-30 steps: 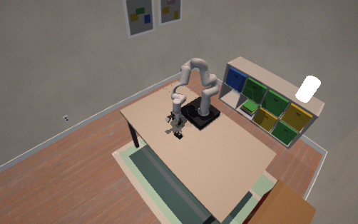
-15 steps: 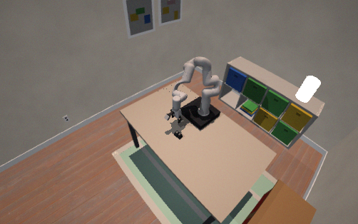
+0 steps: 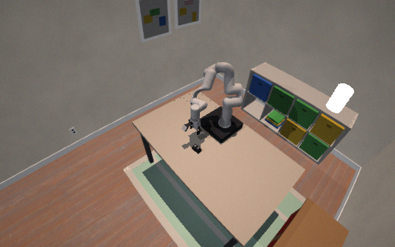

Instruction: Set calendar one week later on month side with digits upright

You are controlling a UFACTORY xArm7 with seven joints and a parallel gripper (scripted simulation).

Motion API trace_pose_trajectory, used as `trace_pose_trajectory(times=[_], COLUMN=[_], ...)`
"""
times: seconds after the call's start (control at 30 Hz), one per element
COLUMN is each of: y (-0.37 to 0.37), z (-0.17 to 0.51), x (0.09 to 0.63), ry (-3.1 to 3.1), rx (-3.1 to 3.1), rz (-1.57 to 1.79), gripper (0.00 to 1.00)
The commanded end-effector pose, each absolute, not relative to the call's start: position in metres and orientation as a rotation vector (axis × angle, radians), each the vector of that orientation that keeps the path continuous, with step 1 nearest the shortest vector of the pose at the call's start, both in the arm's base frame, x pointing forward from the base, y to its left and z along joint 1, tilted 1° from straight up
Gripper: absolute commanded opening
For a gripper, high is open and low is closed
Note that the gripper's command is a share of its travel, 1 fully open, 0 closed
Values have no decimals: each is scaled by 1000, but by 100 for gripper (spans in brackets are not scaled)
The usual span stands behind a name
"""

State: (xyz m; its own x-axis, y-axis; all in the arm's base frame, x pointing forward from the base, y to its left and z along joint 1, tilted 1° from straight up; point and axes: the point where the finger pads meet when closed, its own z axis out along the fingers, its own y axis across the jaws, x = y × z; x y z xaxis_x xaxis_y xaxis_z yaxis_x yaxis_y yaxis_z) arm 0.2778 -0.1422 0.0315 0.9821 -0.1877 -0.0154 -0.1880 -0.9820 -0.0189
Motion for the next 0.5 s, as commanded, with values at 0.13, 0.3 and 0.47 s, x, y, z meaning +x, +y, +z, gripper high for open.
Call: trace_pose_trajectory(times=[0.13,0.3,0.47], y=[-133,-128,-121], z=[34,35,37], x=[292,299,308], ry=[633,802,994], rx=[-3056,-3017,-2961], rz=[32,39,44], gripper=[100,100,100])
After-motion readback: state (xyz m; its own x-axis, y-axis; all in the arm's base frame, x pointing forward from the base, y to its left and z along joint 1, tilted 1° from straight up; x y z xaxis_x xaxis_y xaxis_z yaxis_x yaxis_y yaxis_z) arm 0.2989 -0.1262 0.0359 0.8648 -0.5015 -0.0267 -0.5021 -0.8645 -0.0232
